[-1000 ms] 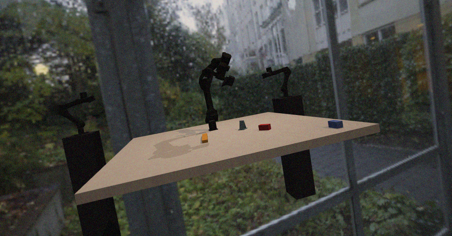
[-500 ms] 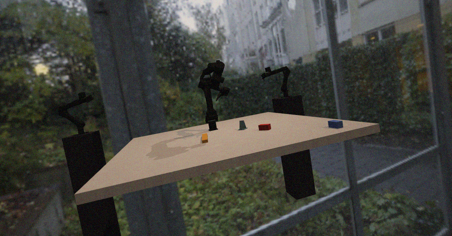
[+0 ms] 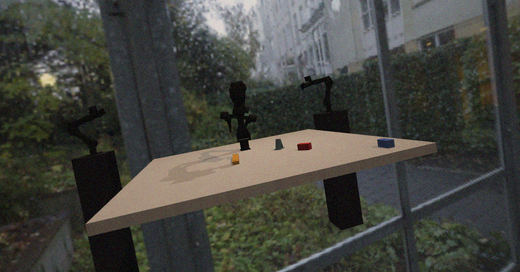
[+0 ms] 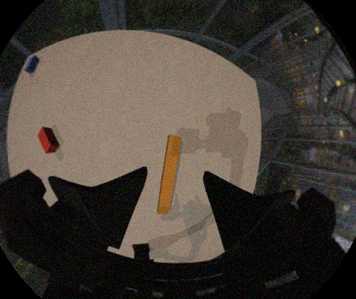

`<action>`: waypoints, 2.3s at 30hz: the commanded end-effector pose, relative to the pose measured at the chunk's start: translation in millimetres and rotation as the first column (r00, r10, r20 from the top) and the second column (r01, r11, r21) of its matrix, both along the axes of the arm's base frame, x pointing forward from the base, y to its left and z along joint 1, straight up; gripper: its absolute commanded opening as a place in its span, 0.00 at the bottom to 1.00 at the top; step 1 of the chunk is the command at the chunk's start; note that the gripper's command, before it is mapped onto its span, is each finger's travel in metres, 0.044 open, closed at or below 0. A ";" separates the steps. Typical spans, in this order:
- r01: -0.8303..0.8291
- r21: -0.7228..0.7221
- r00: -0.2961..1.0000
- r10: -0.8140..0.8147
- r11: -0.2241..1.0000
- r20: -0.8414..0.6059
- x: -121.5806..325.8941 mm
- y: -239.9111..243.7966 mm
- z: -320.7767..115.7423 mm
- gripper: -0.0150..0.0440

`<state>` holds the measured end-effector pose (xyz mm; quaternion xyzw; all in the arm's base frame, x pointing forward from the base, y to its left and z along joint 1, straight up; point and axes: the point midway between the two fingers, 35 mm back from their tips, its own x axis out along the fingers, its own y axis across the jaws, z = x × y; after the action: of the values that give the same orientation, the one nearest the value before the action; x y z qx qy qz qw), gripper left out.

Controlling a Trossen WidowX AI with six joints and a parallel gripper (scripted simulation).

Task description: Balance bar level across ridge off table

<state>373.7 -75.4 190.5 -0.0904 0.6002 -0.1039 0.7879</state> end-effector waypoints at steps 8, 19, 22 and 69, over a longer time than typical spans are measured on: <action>0.095 0.199 0.982 -0.059 0.975 -0.180 -18.3 -29.0 -54.4 0.79; 0.140 0.267 0.970 -0.079 0.953 -0.229 -24.9 -37.6 -80.6 0.79; 0.140 0.267 0.970 -0.079 0.953 -0.229 -24.3 -37.8 -97.0 0.79; 0.146 0.264 0.970 -0.085 0.953 -0.229 -24.1 -38.3 -139.7 0.51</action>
<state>349.6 -113.8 50.8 0.0461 0.6950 -0.0542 0.7155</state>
